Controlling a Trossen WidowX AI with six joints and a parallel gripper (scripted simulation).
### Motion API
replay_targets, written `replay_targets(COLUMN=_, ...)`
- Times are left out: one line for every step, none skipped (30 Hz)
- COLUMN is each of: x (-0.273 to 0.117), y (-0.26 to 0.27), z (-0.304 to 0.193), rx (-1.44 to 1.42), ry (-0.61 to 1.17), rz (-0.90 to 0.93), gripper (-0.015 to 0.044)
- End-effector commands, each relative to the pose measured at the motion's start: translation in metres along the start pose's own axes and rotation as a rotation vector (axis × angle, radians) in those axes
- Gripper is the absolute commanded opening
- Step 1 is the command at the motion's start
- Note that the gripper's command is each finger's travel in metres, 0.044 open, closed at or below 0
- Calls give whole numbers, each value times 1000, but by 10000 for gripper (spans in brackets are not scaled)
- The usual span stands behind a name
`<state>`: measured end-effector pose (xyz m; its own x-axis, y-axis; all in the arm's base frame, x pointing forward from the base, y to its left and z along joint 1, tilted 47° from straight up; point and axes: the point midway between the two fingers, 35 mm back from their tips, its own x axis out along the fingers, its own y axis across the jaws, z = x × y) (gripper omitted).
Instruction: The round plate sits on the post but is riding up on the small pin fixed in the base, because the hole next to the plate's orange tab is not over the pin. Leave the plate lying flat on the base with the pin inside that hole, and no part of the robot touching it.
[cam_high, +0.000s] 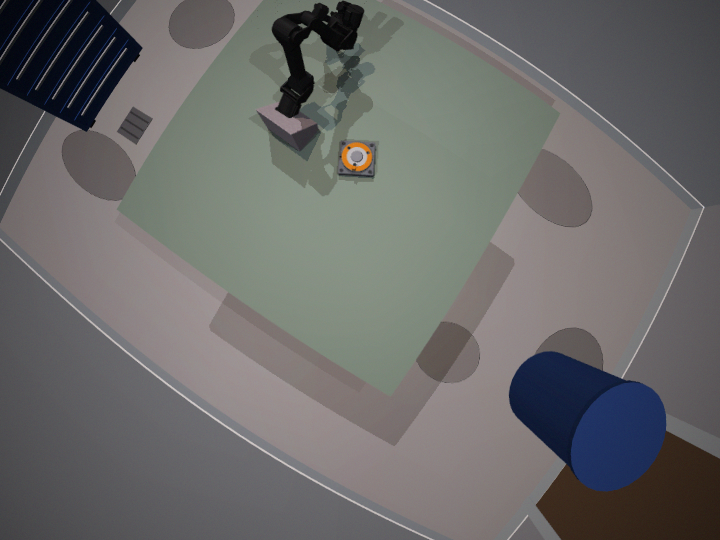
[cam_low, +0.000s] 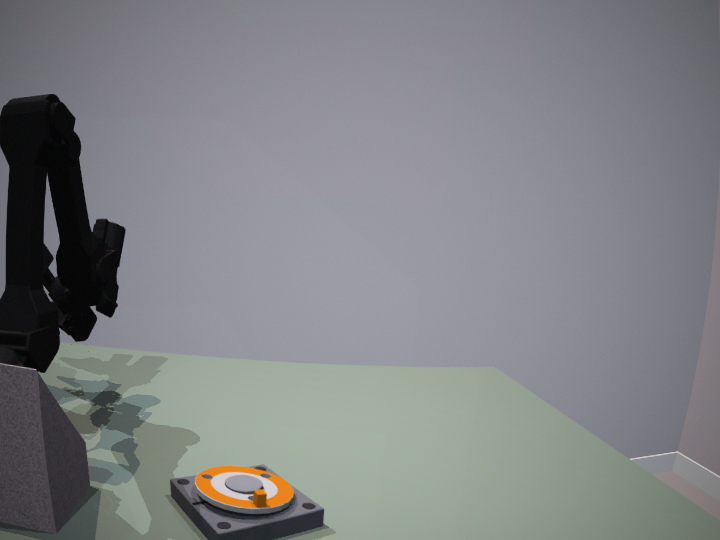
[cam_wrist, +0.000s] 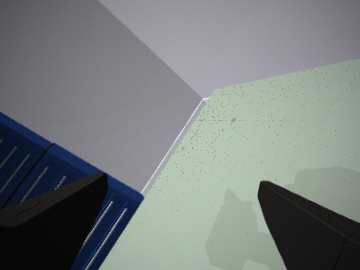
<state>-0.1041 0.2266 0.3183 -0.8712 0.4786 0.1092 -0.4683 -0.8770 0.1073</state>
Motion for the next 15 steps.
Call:
replay_targets(x=-1, y=-3, z=1, rx=-2, ry=-2, rz=-14, gripper=374)
replay_targets(x=-3, y=-12, z=2, rx=-8, ry=-8, rz=-55, gripper=347)
replay_targets(x=-8, y=-26, z=5, rx=-15, ry=-16, rz=-121, gripper=321)
replay_targets(x=-16, y=-42, z=9, rx=-14, ry=-13, rz=-183, gripper=295)
replay_targets(x=-25, y=-57, z=13, rx=-13, ry=-10, rz=-245, gripper=269)
replay_targets(x=-35, y=-71, z=16, rx=-10, ry=-7, rz=-307, gripper=242)
replay_targets(x=-46, y=-85, z=19, rx=-6, ry=-3, rz=-369, gripper=216)
replay_targets(x=-59, y=-99, z=22, rx=-2, ry=0, rz=-431, gripper=190)
replay_targets(x=-61, y=-101, z=23, rx=-2, ry=0, rz=-442, gripper=164)
replay_targets(x=-68, y=-107, z=24, rx=-3, ry=0, rz=-476, gripper=137)
replay_targets(x=-79, y=-118, z=27, rx=-3, ry=1, rz=-532, gripper=111)
replay_targets(x=-95, y=-130, z=30, rx=-3, ry=1, rz=-600, gripper=85)
replay_targets(x=-111, y=-141, z=32, rx=-2, ry=3, rz=-668, gripper=59)
replay_targets(x=-128, y=-151, z=34, rx=-1, ry=5, rz=-735, gripper=32)
replay_targets(x=-146, y=-160, z=36, rx=2, ry=8, rz=-800, gripper=6)
